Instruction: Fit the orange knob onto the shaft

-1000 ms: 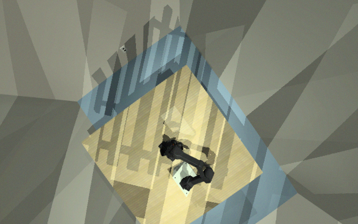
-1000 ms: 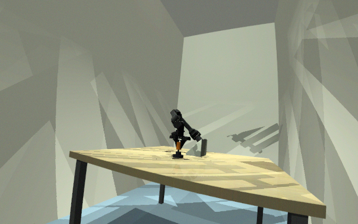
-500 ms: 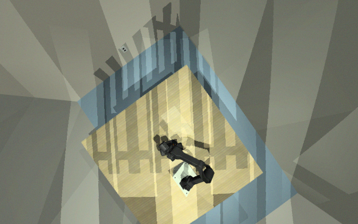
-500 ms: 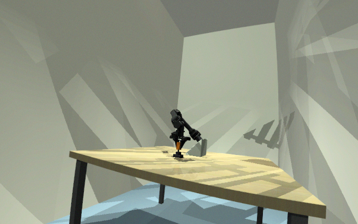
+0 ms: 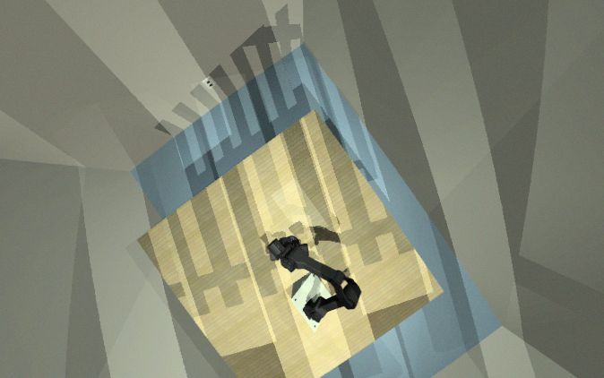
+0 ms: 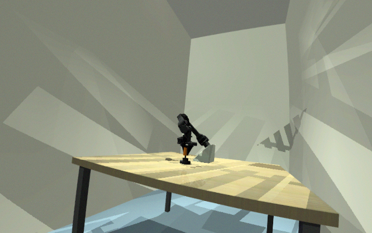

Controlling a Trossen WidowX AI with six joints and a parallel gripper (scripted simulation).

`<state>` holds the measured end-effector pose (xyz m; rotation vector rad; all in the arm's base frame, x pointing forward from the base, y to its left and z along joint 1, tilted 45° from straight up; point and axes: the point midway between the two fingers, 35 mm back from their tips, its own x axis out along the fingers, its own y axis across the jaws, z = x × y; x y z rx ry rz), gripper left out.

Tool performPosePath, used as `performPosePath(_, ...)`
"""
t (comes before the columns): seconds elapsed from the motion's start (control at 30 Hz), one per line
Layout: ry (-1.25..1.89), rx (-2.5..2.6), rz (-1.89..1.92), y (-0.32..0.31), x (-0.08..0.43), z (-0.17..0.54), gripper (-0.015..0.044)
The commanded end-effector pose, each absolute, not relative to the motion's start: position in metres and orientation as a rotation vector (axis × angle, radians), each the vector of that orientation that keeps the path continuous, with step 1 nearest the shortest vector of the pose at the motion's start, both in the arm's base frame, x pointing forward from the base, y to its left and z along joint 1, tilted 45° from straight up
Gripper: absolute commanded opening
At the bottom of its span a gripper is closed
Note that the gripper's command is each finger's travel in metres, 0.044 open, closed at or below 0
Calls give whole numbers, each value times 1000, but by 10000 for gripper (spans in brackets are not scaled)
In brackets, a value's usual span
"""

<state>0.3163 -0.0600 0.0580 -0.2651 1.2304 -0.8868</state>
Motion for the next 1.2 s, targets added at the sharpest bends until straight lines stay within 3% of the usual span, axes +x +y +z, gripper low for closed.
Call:
performPosePath(0.0,1211,-236,-906,-60,317,58,0)
performPosePath(1.17,1107,-68,-1025,-61,318,57,0)
